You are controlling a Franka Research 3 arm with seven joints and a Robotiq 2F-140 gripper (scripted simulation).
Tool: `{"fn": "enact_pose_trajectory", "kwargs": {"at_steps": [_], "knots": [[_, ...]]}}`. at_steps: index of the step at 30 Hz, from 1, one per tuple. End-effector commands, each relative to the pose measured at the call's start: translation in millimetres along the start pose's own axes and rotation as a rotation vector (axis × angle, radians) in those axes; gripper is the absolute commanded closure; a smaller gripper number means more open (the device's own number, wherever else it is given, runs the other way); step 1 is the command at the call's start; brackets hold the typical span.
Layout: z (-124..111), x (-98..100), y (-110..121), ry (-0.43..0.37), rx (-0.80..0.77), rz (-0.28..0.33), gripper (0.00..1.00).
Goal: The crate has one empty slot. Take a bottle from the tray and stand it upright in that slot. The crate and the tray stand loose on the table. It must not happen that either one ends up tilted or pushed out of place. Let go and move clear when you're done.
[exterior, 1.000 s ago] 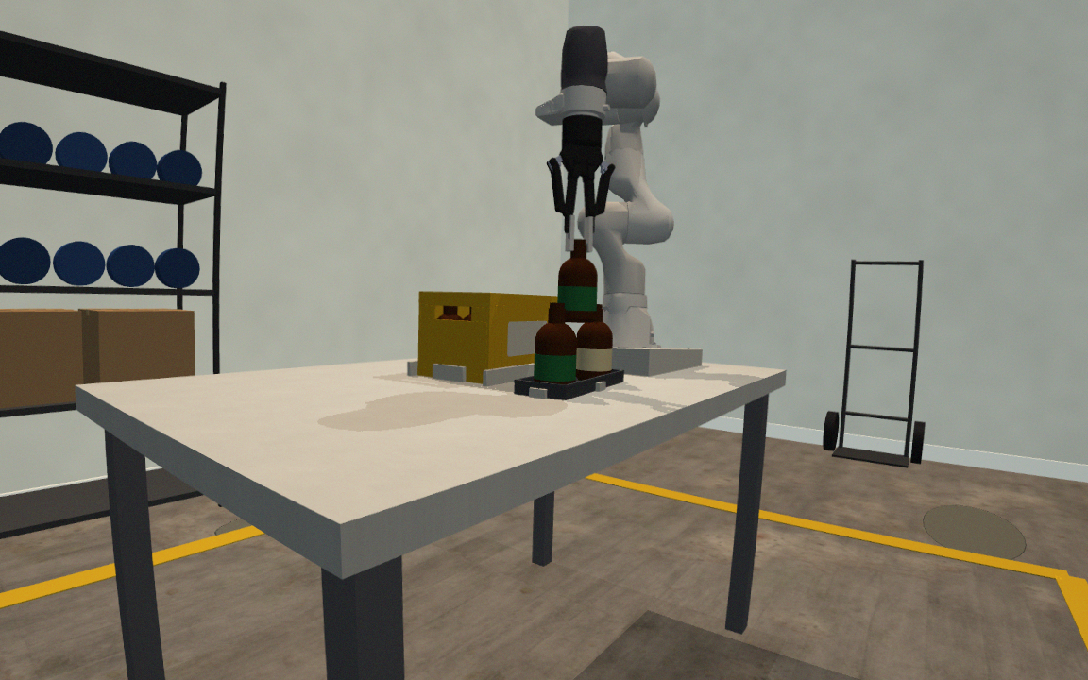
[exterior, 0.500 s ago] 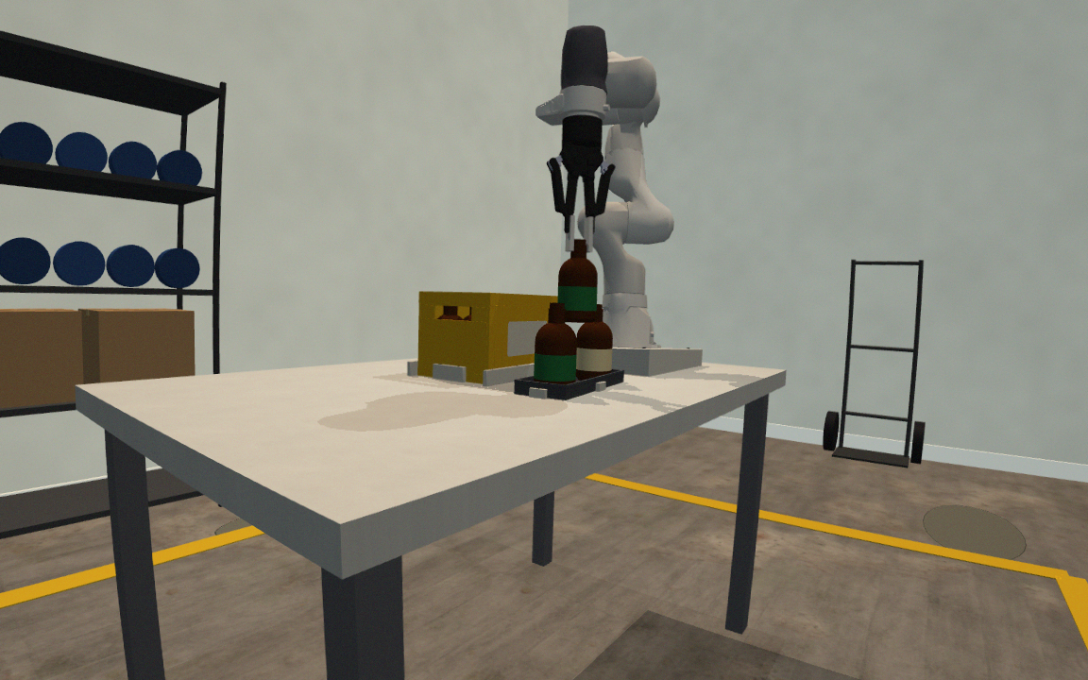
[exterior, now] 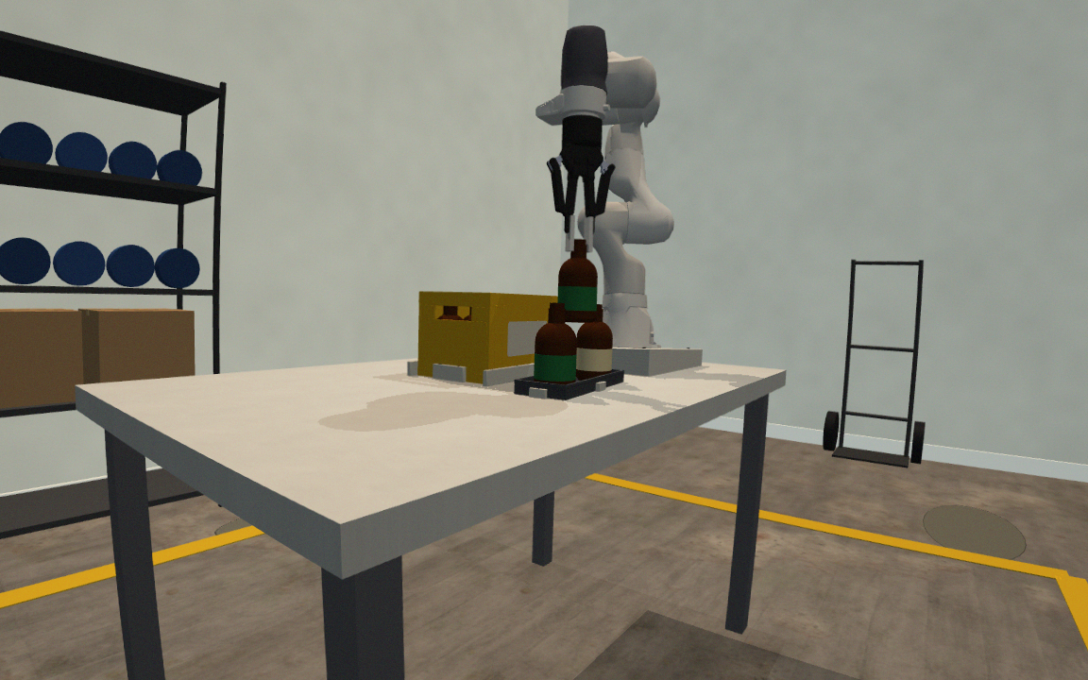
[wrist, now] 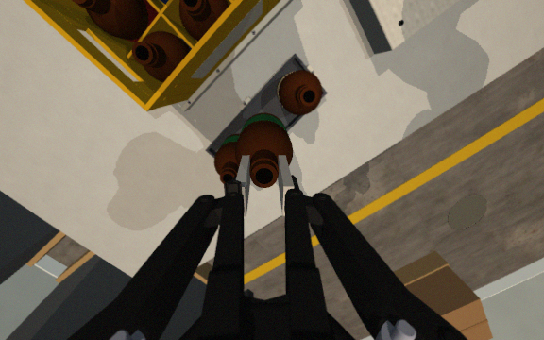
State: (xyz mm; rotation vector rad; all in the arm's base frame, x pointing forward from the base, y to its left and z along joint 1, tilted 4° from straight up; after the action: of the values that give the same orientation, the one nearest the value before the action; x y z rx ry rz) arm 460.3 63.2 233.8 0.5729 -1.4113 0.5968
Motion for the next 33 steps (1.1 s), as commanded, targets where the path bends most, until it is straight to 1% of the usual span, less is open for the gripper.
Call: {"fn": "enact_pose_trajectory", "kwargs": {"at_steps": [1, 17, 33], "knots": [[-2, 3.6, 0, -0.004, 0.000, 0.005, 1.00], [-2, 5.5, 0, -0.004, 0.000, 0.005, 1.00], [-1, 17.6, 0, -0.004, 0.000, 0.005, 1.00]]}}
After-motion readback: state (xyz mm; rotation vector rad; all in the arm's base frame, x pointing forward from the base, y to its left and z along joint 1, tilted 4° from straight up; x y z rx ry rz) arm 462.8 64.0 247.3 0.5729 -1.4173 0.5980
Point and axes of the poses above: the point where the finger pads meet when closed, its own x axis back along the fingers, its own y axis across the jaws, z = x × y, the point moved 2 cm from there along x, back along the fingers
